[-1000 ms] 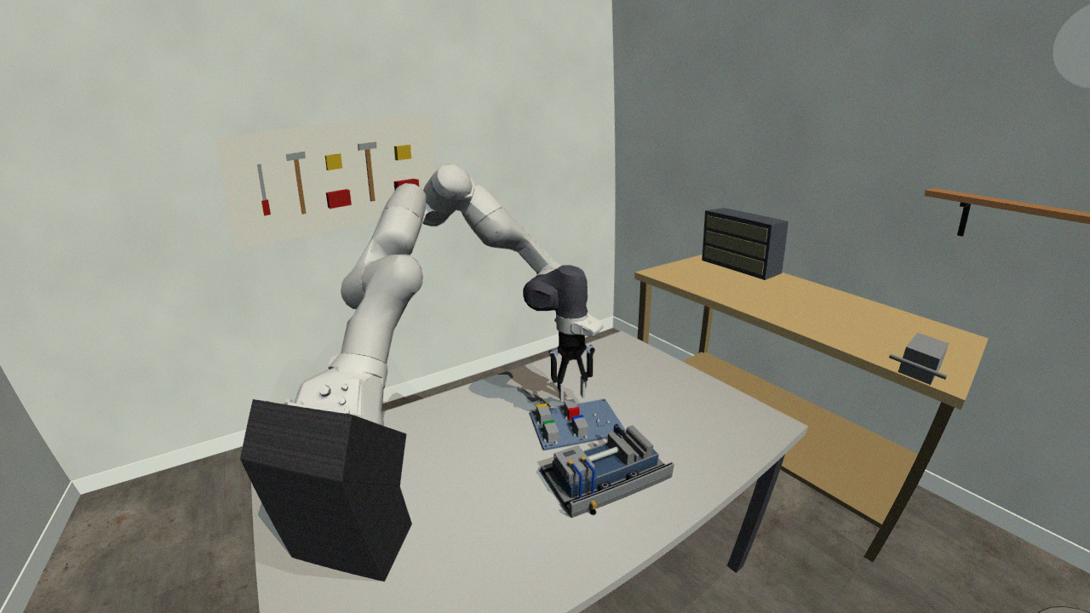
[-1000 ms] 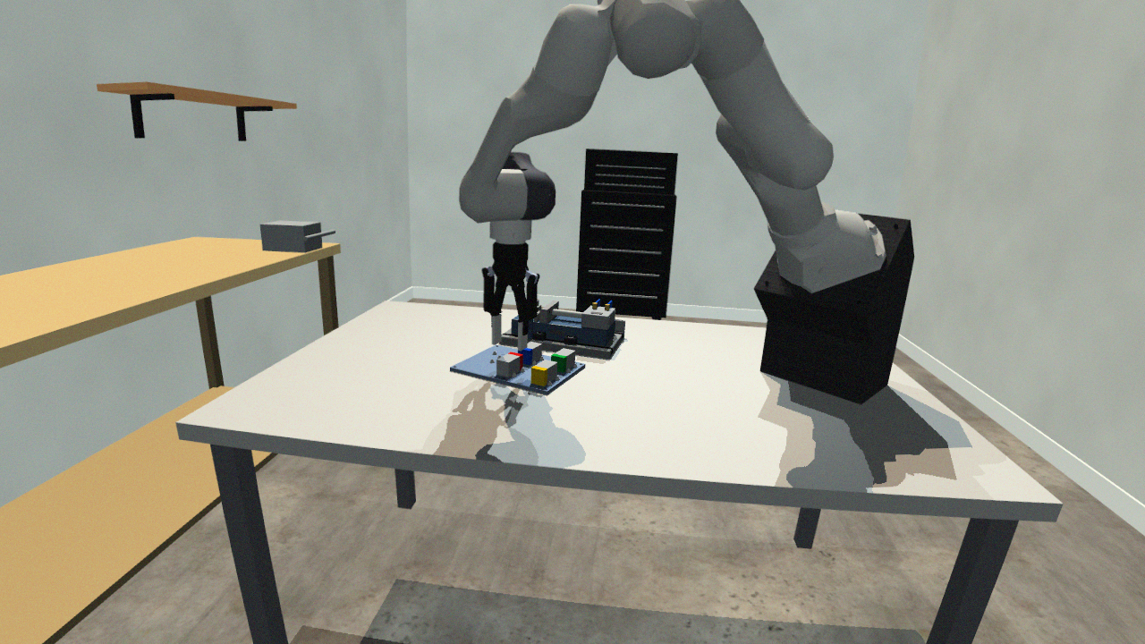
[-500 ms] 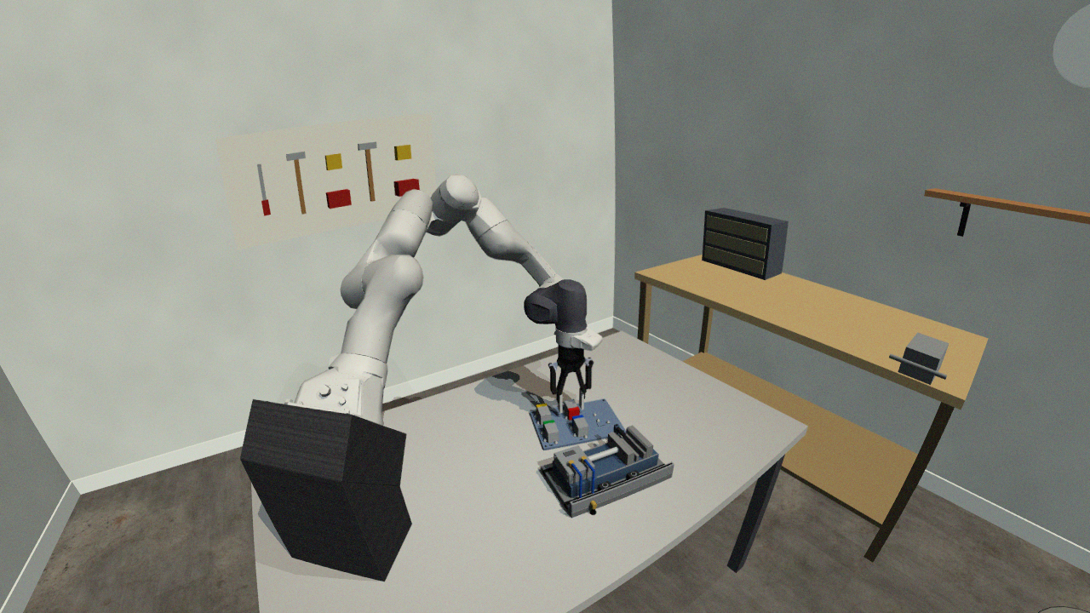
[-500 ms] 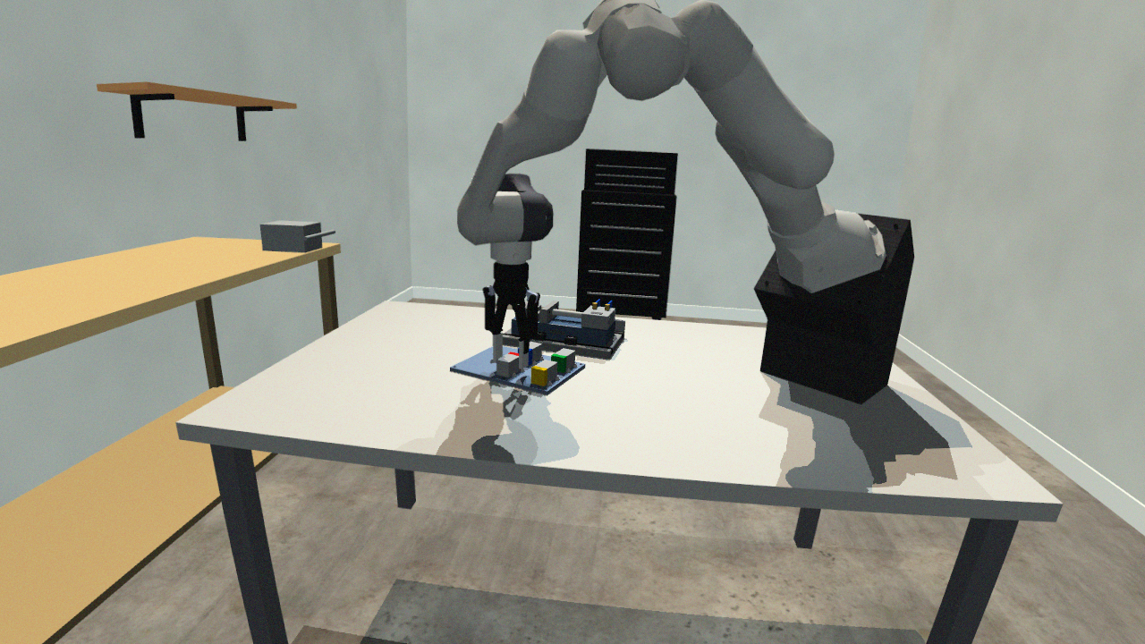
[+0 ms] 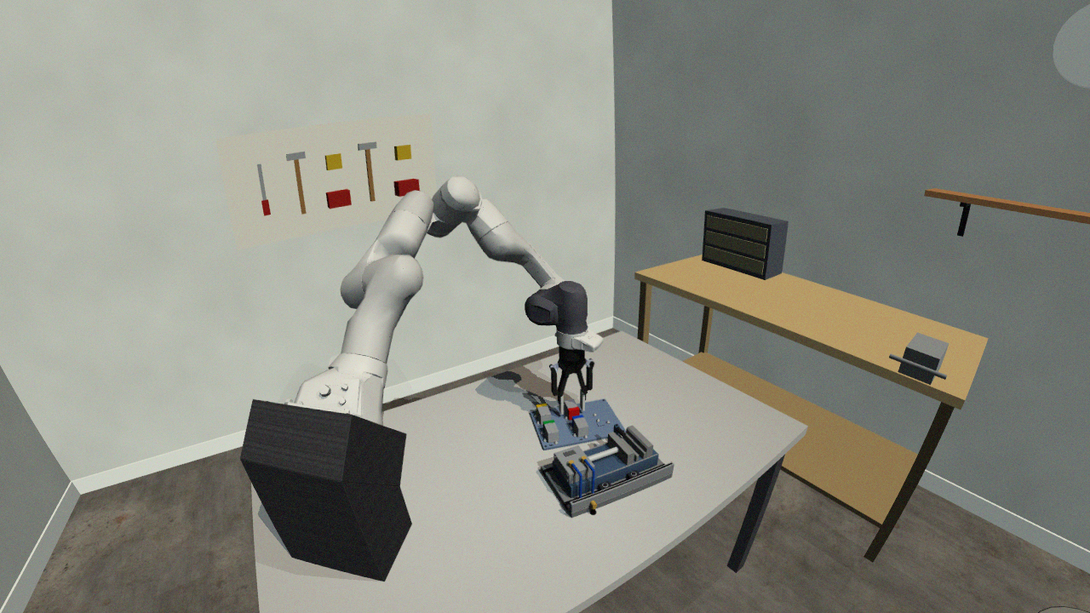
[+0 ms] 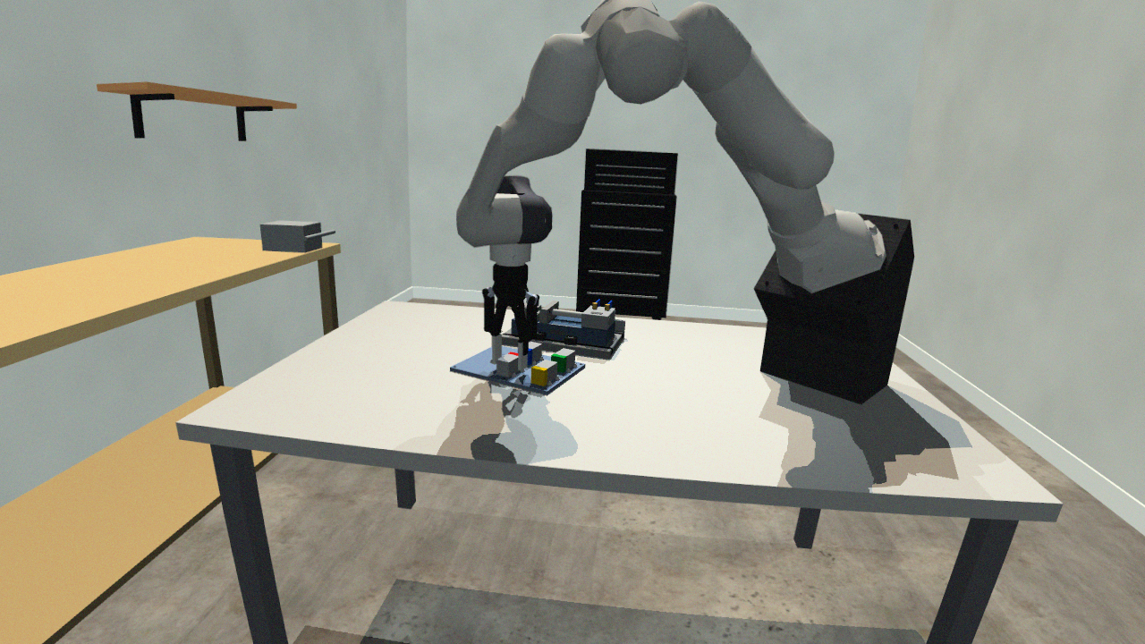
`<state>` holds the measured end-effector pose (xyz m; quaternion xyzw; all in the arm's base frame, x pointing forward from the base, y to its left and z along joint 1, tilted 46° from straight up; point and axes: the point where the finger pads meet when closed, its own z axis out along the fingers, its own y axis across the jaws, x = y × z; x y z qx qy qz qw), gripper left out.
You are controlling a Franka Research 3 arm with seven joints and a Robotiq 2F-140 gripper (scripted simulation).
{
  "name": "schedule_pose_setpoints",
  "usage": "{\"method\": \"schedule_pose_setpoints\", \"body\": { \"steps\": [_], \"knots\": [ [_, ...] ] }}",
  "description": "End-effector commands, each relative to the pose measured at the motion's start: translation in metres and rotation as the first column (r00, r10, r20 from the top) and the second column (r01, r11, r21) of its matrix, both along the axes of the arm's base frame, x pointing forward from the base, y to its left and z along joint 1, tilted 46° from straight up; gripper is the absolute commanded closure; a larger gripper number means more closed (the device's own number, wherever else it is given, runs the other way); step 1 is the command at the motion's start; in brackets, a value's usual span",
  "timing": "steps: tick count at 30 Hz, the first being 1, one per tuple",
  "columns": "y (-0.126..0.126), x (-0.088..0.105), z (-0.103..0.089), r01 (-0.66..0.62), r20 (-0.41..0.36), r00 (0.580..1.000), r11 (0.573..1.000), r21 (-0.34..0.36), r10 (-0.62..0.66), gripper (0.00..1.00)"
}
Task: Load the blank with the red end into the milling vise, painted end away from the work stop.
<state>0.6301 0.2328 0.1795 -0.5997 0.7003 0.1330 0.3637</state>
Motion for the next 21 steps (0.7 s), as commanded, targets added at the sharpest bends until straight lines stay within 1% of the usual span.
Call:
{"method": "schedule_pose_setpoints", "body": {
  "steps": [1,7,21],
  "knots": [
    [0.0010,0.0008,0.0003,-0.007,0.009,1.000,1.000,-0.004,0.007,0.59],
    [-0.0019,-0.0016,0.0043,-0.007,0.009,1.000,1.000,-0.004,0.007,0.59],
    [-0.0020,-0.0022,0.0052,-0.006,0.007,1.000,1.000,-0.001,0.006,0.59]
  ]
}}
